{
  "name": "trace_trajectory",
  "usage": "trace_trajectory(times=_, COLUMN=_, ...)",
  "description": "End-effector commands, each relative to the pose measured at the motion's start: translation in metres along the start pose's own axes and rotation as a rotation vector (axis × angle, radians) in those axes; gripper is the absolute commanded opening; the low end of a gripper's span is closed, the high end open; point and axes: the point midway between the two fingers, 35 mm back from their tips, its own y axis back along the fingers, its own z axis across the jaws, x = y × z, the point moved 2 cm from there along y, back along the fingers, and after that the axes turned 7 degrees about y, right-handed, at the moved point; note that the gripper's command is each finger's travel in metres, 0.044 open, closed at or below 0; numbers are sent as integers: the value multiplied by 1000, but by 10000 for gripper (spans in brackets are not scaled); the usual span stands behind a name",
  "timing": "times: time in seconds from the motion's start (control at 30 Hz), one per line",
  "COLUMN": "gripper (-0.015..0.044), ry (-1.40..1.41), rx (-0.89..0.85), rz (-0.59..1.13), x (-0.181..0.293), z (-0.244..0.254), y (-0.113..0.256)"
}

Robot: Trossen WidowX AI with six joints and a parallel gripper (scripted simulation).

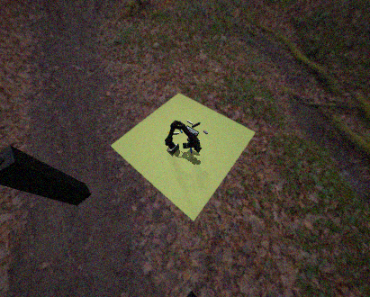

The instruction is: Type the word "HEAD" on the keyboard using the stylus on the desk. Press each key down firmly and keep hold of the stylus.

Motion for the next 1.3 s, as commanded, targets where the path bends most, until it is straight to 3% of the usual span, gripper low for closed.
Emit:
trace_trajectory(times=0.0, gripper=150, ry=1, rx=-4, rz=-2, x=2, z=1, y=-4)
trace_trajectory(times=1.27, gripper=150, ry=2, rx=-4, rz=-2, x=15, z=3, y=-28)
